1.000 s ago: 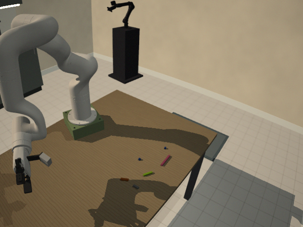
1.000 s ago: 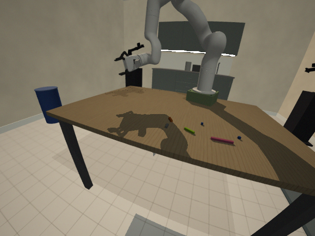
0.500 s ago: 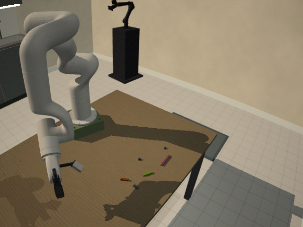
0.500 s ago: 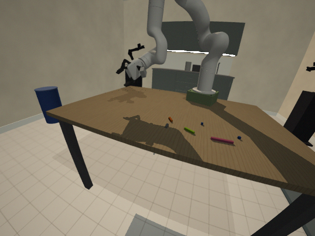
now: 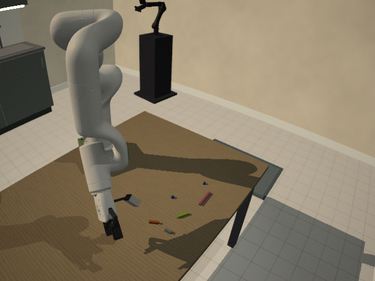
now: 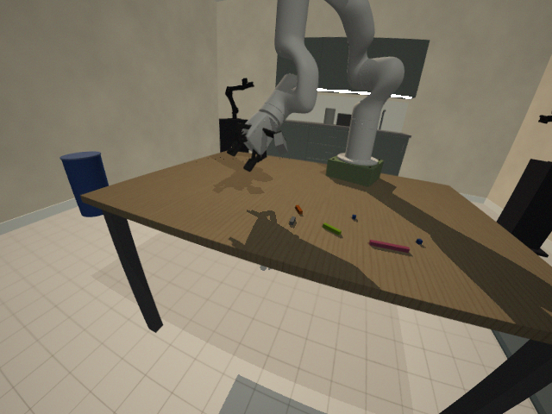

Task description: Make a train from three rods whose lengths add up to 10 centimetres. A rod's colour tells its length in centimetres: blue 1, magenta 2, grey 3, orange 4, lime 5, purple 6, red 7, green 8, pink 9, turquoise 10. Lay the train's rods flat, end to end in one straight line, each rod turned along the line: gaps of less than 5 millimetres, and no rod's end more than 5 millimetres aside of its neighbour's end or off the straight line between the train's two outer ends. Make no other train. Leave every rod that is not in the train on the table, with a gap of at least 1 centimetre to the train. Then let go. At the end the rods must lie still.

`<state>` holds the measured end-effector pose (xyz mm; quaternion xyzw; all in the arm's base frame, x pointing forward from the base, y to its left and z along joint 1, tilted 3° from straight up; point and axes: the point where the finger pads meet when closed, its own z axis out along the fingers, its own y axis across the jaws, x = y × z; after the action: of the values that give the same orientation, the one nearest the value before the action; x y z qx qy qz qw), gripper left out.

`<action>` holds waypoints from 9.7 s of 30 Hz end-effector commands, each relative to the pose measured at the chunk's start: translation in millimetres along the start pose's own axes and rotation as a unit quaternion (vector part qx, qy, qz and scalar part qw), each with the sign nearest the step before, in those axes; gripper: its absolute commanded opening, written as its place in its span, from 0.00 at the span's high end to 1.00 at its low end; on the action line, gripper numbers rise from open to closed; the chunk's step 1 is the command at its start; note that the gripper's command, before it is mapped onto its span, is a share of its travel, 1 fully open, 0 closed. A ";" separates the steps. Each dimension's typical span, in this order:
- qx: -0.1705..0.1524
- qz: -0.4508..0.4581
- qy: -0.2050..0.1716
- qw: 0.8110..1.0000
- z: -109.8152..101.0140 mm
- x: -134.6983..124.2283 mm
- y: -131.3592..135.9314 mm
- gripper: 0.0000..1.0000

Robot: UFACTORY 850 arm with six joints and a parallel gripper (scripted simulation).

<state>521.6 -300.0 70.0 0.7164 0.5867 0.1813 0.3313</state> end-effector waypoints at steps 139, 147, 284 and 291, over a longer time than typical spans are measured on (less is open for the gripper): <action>0.330 -0.136 0.120 0.926 -131.4 314.5 -160.7 0.00; 0.330 -0.136 0.120 0.926 -131.4 314.5 -160.7 0.00; 0.236 0.803 -0.260 0.481 -123.1 453.7 -120.7 0.00; 0.236 0.803 -0.260 0.481 -123.1 453.7 -120.7 0.00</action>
<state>465.5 179.0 15.8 0.9407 -0.3371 0.0389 -0.0008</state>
